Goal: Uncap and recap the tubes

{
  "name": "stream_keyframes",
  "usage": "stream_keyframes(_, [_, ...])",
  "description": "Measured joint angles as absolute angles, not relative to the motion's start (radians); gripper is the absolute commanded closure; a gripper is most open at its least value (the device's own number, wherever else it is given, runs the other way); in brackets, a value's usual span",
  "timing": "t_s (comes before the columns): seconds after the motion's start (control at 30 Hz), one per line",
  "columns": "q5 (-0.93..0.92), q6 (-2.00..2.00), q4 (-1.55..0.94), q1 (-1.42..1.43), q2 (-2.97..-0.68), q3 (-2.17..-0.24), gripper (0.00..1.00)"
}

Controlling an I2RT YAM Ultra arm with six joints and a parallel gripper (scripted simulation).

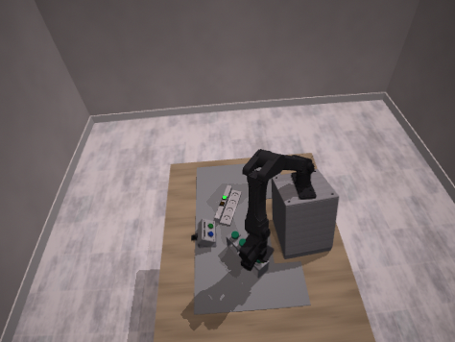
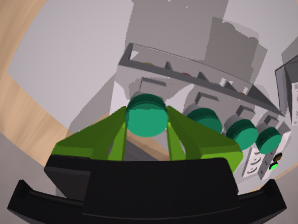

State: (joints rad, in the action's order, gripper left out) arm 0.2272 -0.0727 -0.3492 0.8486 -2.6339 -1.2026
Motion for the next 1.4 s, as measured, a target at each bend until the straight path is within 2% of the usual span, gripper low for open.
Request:
stream_keyframes(0.67, [0.228,0.184,-0.350,0.849,-2.634,-1.203,1.00])
stream_keyframes(0.7, [0.228,0.187,-0.350,0.849,-2.634,-1.203,0.51])
stream_keyframes(1.4, [0.225,0.255,-0.394,0.852,-2.603,-1.202,0.51])
